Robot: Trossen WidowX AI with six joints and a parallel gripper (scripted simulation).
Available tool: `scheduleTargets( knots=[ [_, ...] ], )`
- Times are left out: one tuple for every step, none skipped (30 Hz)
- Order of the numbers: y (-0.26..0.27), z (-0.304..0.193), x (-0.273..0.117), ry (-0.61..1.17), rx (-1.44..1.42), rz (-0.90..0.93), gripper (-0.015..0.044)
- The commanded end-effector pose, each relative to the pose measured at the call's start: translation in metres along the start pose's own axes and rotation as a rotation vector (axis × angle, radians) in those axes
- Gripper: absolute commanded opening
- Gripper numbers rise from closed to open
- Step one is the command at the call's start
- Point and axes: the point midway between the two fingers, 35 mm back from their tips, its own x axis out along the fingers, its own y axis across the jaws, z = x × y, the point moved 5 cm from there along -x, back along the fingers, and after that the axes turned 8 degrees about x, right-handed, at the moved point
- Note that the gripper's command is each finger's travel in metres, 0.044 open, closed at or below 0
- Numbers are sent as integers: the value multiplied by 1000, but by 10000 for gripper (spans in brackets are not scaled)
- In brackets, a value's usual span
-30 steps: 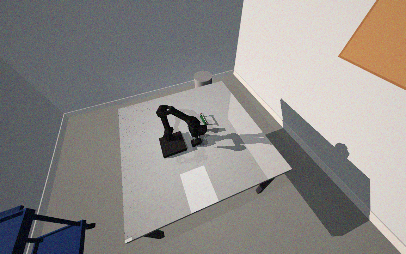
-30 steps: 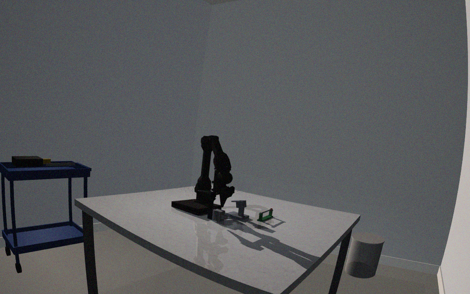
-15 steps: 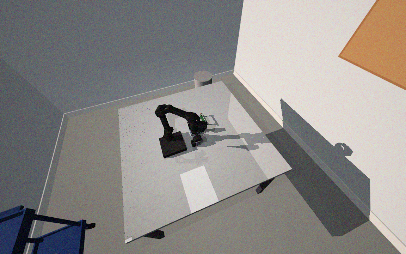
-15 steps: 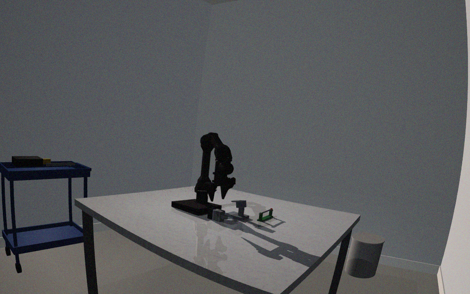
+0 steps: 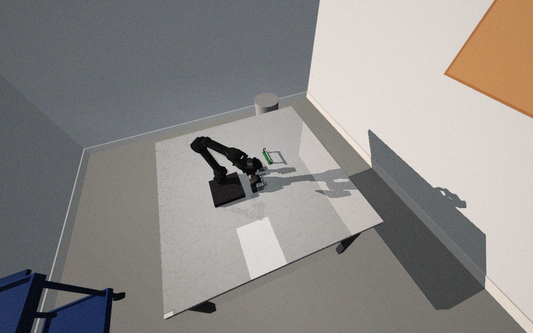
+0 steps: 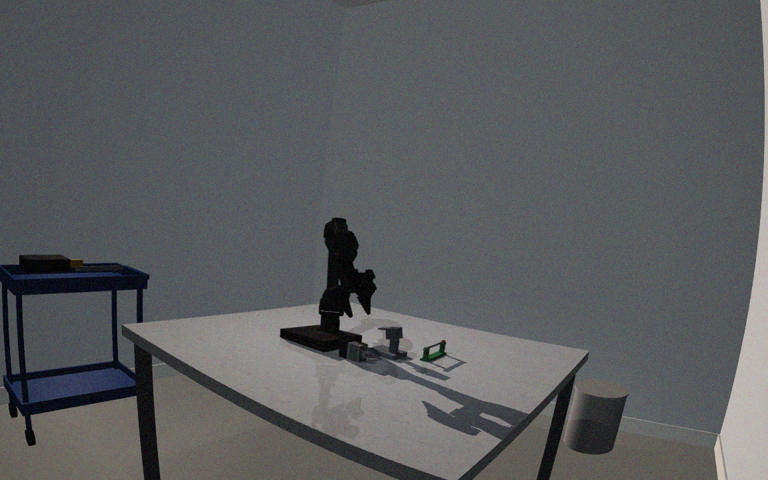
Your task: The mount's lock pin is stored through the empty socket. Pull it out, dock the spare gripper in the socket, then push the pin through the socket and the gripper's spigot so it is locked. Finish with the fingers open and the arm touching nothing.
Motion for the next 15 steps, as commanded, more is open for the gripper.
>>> scheduleTargets(
  knots=[
    [0,-3,4,-12,-6,11,440],
    [0,-4,6,-12,-6,11,440],
    [0,-5,9,-12,-6,11,440],
    [-1,-7,13,-12,-6,11,440],
    [-2,-9,18,-12,-6,11,440],
    [-2,-11,23,-12,-6,11,440],
    [-3,-14,28,-12,-6,11,440],
    [-3,-16,33,-11,-6,11,440],
    [-4,-19,38,-11,-5,11,440],
    [-4,-22,42,-11,-5,11,440],
    [-4,-25,47,-11,-5,11,440],
    [-4,-28,52,-11,-5,11,440],
    [-5,-31,56,-11,-5,12,440],
    [-4,-34,60,-11,-5,12,440],
    [-4,-34,60,-11,-5,12,440]
  ],
)
